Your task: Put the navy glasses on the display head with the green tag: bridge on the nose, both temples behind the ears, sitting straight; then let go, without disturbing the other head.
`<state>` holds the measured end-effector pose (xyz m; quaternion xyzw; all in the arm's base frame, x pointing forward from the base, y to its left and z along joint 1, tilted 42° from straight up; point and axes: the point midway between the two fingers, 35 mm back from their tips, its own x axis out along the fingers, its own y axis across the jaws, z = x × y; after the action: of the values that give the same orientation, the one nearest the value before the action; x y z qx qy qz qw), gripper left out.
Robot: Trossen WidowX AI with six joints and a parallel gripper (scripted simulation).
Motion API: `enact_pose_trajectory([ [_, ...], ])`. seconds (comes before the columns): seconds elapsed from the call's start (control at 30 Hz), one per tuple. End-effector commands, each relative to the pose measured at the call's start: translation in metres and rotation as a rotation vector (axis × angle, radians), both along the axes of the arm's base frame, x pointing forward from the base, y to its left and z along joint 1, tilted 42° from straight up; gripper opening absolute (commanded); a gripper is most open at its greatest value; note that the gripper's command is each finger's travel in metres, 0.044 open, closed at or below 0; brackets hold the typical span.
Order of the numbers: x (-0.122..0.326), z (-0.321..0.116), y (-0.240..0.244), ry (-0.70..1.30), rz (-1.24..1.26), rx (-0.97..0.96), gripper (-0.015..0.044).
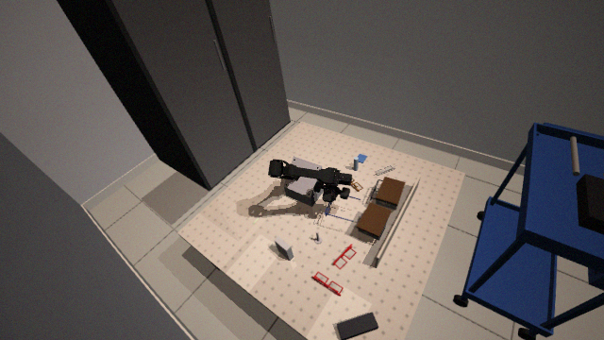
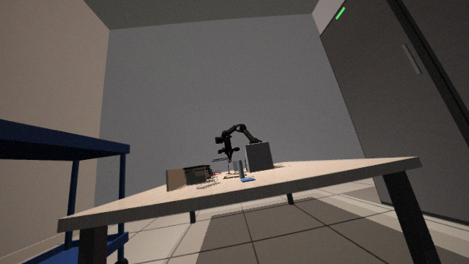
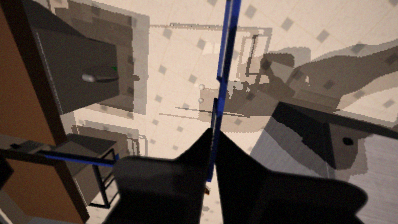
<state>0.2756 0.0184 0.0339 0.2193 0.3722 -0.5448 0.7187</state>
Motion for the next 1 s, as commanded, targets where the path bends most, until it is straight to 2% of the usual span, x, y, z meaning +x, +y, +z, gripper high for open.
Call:
enact_pose_trajectory([
  [0.0, -0.004, -0.009, 0.012, -0.049, -0.046, -0.007, 0.0000],
  [0.23, -0.011, -0.022, 0.028, -0.121, -0.115, -0.014, 0.0000],
  [0.97, -0.006, -0.042, 0.009, -0.128, -0.111, -0.023, 0.0000],
])
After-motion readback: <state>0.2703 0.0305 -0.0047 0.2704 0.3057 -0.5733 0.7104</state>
